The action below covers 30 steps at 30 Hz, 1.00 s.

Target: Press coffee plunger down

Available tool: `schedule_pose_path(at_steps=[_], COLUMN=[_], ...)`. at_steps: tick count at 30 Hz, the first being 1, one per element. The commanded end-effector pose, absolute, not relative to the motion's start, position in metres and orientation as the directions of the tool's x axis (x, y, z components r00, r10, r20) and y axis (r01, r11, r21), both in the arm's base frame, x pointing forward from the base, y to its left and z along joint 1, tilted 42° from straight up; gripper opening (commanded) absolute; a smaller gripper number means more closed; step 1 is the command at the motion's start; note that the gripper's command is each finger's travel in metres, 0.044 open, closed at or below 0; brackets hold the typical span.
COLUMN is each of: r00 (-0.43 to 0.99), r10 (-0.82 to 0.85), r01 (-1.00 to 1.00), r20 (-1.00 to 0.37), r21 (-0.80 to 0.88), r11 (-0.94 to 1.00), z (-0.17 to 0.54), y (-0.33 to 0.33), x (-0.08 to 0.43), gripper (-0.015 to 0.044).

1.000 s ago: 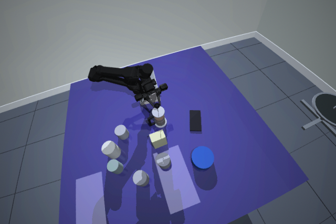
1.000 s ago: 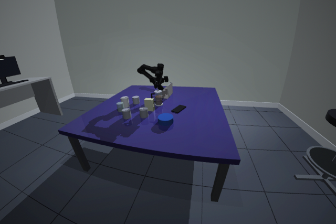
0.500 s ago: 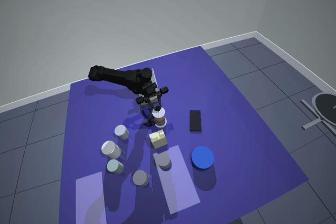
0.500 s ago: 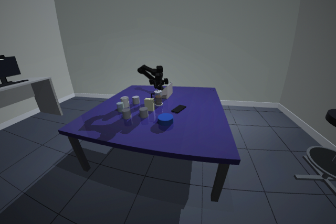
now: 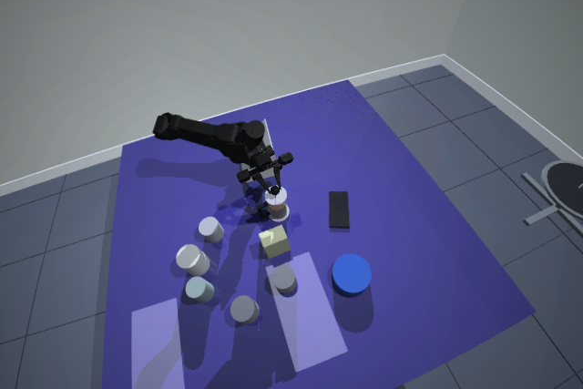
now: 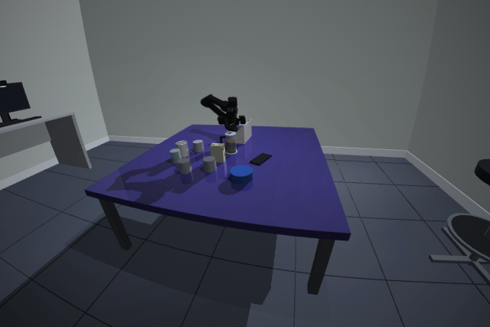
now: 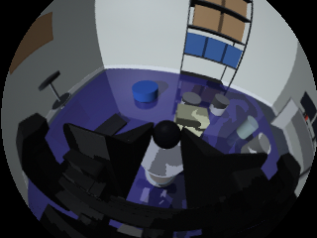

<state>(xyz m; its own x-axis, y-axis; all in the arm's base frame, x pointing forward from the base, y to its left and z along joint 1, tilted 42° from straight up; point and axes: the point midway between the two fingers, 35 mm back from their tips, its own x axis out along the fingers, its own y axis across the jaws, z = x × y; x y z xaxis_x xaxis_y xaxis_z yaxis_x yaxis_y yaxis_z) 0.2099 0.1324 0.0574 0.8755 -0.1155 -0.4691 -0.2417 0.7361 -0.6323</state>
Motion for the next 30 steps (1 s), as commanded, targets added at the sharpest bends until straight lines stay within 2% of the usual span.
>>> schedule_pose_path(at_steps=[1,29,30], r00=[0.869,0.873,0.873], r10=[-0.133,-0.122,-0.122], r01=[-0.246,-0.244,-0.244], r20=[-0.477,-0.472,-0.472], r21=[-0.650,-0.640,-0.640], r11=[0.719,0.729,0.729], z=[0.0524,0.0544,0.0544], y=[0.1282,0.1322,0.1322], x=[0.2101,0.2109,0.2109], gripper=[0.0125,0.0125,0.0152])
